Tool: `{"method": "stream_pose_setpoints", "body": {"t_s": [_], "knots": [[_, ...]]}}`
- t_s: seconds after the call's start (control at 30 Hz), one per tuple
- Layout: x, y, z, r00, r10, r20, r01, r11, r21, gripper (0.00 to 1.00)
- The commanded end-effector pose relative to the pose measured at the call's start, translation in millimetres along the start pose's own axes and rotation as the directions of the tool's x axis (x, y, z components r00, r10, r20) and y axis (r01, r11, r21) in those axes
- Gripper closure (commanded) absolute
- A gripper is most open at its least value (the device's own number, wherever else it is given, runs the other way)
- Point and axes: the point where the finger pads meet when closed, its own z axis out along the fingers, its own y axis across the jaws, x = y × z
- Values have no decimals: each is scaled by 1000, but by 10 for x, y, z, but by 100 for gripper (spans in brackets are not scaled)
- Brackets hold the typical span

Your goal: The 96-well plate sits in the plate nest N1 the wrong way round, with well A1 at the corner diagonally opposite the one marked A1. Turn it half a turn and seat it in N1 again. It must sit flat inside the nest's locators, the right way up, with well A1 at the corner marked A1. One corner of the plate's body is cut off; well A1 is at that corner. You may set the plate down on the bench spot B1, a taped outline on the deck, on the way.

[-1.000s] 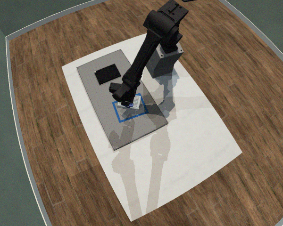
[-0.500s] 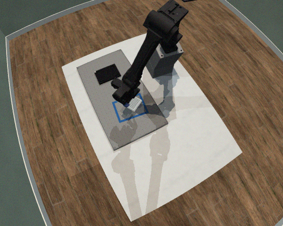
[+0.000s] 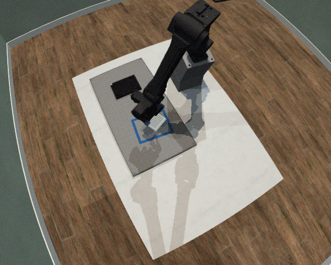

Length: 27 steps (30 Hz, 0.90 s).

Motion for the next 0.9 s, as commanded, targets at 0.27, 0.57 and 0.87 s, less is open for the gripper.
{"method": "stream_pose_setpoints", "body": {"t_s": [0.27,0.57,0.87], "knots": [[1,77,-50,1000,7,3,-6,1000,-19,100],[1,77,-50,1000,7,3,-6,1000,-19,100],[18,60,39,1000,10,3,-10,1000,-13,100]]}}
